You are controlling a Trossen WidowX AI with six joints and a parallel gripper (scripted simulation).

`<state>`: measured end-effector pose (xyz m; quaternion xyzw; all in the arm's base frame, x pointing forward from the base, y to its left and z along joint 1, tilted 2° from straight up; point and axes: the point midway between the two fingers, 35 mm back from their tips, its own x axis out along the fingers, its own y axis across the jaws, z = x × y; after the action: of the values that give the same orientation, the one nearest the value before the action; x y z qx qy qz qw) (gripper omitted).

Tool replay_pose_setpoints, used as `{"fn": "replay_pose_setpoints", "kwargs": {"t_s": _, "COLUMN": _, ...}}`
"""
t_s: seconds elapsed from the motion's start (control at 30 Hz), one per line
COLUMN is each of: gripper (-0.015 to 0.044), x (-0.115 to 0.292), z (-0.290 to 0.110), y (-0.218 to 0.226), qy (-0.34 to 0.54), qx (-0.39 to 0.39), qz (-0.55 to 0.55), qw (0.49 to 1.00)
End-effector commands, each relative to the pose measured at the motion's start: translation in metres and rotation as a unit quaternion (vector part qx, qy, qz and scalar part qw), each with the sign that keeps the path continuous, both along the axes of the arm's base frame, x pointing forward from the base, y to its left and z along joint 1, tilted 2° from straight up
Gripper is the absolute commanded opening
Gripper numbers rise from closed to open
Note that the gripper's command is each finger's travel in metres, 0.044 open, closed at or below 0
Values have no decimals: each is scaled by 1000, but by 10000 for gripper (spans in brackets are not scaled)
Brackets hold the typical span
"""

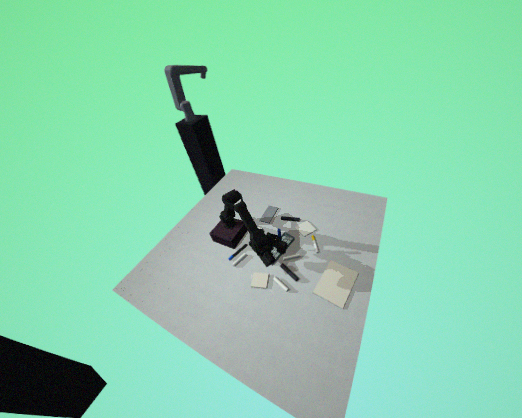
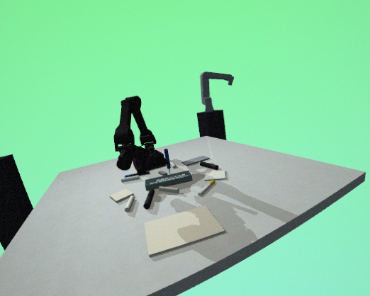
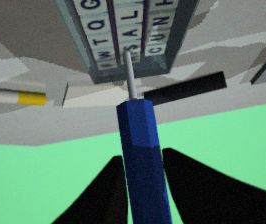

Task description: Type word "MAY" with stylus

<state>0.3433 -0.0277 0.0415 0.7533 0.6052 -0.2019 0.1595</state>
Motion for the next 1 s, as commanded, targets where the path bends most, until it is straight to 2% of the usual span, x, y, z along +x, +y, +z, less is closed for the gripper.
{"fn": "replay_pose_setpoints", "kwargs": {"t_s": 0.0, "gripper": 0, "x": -4, "z": 0, "y": -29, "qy": 0, "qx": -6, "qz": -2, "qw": 1000}}
{"fn": "replay_pose_setpoints", "kwargs": {"t_s": 0.37, "gripper": 0, "x": -25, "z": 4, "y": -88, "qy": -1, "qx": 3, "qz": 2, "qw": 1000}}
{"fn": "replay_pose_setpoints", "kwargs": {"t_s": 0.97, "gripper": 0, "x": -26, "z": -15, "y": -89, "qy": -1, "qx": 3, "qz": 2, "qw": 1000}}
